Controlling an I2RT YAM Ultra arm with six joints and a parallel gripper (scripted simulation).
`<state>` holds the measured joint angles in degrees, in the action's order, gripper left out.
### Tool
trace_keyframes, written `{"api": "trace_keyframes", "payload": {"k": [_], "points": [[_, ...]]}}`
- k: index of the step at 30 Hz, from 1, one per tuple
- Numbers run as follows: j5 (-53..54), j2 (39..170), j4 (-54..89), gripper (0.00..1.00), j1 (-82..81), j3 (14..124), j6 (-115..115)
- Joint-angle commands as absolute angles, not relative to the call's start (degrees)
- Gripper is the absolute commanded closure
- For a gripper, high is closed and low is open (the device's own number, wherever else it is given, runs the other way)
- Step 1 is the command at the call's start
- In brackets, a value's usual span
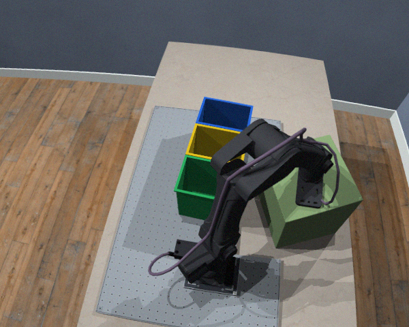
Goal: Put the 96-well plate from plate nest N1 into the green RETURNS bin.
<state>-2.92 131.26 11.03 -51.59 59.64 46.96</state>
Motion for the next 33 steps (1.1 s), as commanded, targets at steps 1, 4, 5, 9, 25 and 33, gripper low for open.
{"api": "trace_keyframes", "payload": {"k": [1,4,5,9,25,33], "points": [[-4.0,129.0,12.1,1.0,-52.8,58.7,47.4],[-4.0,127.7,11.7,1.0,-52.8,58.2,47.5],[-4.0,127.2,11.6,1.0,-52.8,58.1,47.5],[-4.0,126.1,13.8,1.0,-52.9,59.3,47.6],[-4.1,122.5,20.4,1.0,-53.1,59.8,47.8],[-4.6,120.0,20.1,1.0,-52.8,57.8,47.9]]}}
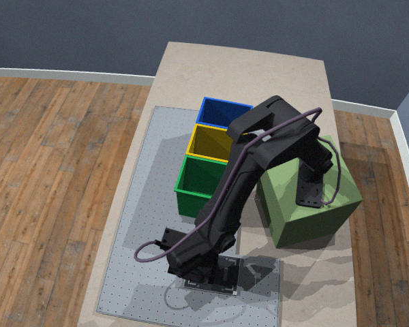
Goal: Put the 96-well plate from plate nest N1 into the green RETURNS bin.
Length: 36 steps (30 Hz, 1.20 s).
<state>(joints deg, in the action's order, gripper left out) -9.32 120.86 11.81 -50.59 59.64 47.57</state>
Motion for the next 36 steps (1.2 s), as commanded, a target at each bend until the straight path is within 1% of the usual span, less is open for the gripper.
{"api": "trace_keyframes", "payload": {"k": [1,6,13,23,28,36], "points": [[-4.4,119.5,20.6,1.0,-52.8,57.8,47.8],[-4.1,117.5,20.6,1.0,-53.4,57.4,48.0],[-4.1,115.9,24.8,1.0,-53.5,60.1,48.2],[-4.1,114.5,29.6,1.0,-53.7,61.1,48.3],[-4.1,112.5,29.7,1.0,-53.7,59.3,48.4],[-4.2,111.2,31.3,1.0,-53.9,60.7,48.5]]}}
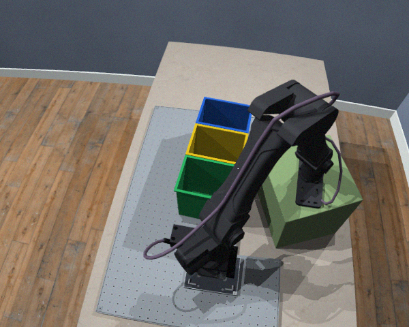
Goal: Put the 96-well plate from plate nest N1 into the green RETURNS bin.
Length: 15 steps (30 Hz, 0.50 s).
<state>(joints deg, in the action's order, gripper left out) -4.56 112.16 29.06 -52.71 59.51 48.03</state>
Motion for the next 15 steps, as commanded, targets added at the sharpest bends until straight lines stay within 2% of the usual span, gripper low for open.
{"api": "trace_keyframes", "payload": {"k": [1,15], "points": [[-4.2,110.7,31.4,1.0,-53.9,60.7,48.5],[-4.2,107.3,35.9,1.0,-54.1,62.6,48.7]]}}
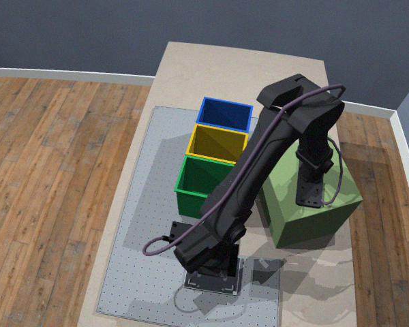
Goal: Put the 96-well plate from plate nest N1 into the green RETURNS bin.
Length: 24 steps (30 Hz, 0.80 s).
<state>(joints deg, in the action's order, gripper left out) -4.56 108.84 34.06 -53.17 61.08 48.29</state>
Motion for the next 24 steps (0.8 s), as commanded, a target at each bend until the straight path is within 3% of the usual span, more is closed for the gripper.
{"api": "trace_keyframes", "payload": {"k": [1,24], "points": [[-4.2,107.2,36.6,1.0,-54.1,62.8,48.8],[-4.2,102.4,43.8,1.0,-54.5,65.5,49.2]]}}
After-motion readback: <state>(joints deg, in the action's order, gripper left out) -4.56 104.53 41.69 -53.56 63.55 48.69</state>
